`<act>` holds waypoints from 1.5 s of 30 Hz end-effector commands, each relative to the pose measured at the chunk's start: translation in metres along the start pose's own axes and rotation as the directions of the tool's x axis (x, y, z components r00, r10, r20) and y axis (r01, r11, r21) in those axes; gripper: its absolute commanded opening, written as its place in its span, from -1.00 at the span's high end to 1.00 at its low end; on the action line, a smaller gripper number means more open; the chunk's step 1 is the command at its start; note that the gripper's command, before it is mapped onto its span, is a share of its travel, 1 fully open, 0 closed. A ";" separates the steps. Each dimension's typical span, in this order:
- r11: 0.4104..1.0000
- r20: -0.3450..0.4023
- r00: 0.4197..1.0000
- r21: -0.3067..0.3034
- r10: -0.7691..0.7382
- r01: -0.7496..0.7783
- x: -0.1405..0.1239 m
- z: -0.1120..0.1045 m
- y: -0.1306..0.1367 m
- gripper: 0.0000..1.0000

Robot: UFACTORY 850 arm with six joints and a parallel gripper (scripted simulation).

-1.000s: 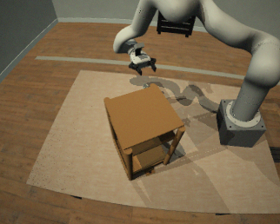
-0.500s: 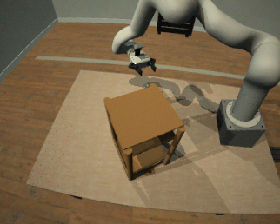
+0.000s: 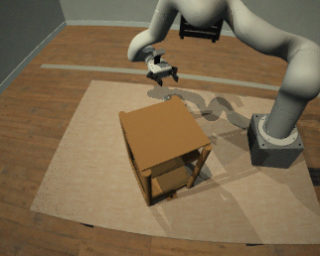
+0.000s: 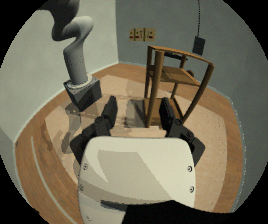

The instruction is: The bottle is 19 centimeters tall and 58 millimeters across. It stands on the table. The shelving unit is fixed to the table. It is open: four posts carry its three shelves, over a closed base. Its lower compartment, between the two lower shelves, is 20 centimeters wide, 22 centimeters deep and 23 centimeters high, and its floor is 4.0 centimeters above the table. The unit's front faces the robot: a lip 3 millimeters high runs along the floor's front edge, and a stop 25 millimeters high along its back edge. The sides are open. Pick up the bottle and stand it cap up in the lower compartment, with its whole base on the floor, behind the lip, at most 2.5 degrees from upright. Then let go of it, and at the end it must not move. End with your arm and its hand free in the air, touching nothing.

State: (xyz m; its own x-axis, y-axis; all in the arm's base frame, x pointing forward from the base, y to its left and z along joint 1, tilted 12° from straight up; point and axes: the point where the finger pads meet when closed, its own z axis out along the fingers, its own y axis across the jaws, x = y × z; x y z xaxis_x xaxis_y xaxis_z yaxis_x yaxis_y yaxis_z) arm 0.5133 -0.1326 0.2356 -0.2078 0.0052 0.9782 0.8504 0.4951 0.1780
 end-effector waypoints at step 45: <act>1.000 0.006 1.000 0.001 -0.004 0.004 -0.046 -0.001 0.000 -0.63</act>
State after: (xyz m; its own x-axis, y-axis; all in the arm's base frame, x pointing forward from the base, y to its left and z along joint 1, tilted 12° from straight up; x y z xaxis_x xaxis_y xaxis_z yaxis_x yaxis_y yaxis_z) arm 0.5218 -0.1328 0.1940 -0.2115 0.0079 0.9774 0.8495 0.4961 0.1798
